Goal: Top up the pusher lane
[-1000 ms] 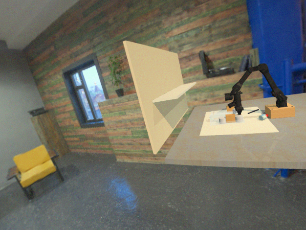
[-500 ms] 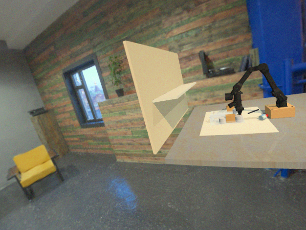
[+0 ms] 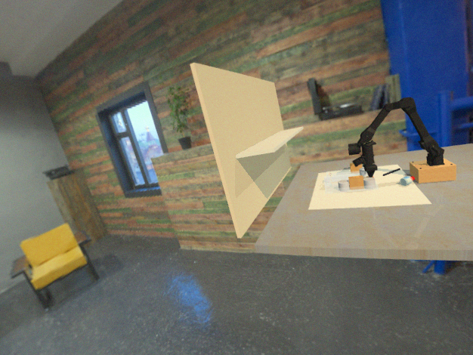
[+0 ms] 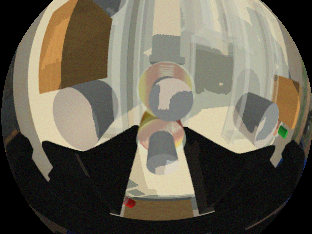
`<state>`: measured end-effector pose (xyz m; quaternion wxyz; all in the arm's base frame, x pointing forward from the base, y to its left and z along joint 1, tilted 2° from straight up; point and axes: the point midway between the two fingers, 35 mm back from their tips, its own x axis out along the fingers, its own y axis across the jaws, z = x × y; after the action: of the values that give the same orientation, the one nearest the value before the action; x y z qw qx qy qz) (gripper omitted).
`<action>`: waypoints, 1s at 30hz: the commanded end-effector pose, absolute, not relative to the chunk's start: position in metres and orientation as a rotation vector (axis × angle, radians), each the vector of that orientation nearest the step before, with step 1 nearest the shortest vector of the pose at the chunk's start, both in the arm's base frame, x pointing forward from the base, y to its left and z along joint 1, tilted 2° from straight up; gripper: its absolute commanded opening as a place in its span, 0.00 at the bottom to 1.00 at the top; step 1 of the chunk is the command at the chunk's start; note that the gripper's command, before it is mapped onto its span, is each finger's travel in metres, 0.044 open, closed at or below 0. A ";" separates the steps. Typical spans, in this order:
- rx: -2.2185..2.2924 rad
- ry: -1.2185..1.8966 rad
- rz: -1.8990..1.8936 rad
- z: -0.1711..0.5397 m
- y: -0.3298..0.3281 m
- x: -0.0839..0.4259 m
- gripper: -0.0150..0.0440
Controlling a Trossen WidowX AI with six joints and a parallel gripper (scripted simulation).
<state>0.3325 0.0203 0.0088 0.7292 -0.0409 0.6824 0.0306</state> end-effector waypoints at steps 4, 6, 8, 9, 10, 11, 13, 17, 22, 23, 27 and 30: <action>-0.091 1.504 0.064 0.009 0.020 0.333 0.34; -0.091 1.504 0.064 0.009 0.020 0.333 0.43; -0.091 1.504 0.064 0.009 0.020 0.333 0.52; -0.091 1.504 0.064 0.009 0.020 0.333 0.57; -0.091 1.504 0.064 0.009 0.020 0.333 0.61; -0.091 1.504 0.064 0.009 0.020 0.333 0.65; -0.091 1.504 0.064 0.009 0.020 0.333 0.74; -0.091 1.504 0.064 0.012 0.021 0.332 0.74; -0.090 1.504 0.064 0.028 0.021 0.332 0.74; -0.090 1.504 0.064 0.029 0.021 0.331 0.74; -0.090 1.504 0.064 0.029 0.021 0.330 0.74; -0.091 1.505 0.064 0.029 0.020 0.323 0.74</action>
<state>0.3294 0.0211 0.0296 0.7305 -0.0413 0.6809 0.0311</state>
